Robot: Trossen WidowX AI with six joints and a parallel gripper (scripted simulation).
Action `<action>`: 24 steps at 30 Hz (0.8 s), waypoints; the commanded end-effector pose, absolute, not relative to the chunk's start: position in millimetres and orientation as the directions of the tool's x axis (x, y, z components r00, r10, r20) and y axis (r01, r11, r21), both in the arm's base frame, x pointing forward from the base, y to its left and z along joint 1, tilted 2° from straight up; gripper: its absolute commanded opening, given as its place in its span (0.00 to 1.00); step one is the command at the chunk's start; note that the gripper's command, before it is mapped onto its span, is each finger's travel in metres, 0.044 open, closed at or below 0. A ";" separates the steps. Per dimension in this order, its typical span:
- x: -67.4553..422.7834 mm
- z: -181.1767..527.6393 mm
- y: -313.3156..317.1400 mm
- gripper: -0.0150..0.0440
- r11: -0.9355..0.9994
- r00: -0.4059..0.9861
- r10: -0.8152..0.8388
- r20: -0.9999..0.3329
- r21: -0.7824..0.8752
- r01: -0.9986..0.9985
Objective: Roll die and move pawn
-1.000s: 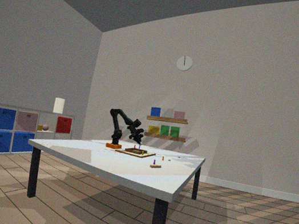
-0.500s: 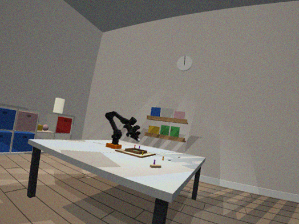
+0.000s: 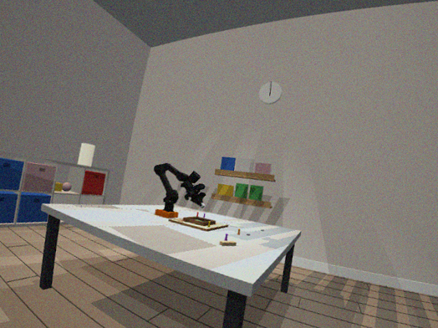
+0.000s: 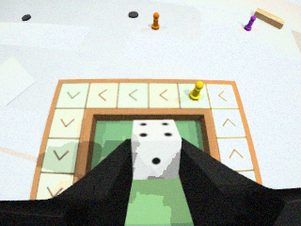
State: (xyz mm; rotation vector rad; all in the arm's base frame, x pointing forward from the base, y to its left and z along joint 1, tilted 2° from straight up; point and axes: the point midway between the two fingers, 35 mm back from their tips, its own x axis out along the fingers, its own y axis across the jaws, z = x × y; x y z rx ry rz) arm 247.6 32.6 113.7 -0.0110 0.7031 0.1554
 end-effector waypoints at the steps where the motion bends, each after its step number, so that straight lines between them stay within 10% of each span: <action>1: 247.8 113.8 32.7 0.48 0.988 0.752 0.139 -0.644 0.042 -0.146; 13: 247.3 153.7 30.9 1.00 0.988 0.751 0.141 -0.645 0.041 -0.151; 24: 261.7 128.5 34.2 1.00 0.988 0.356 0.094 -0.930 0.044 -0.146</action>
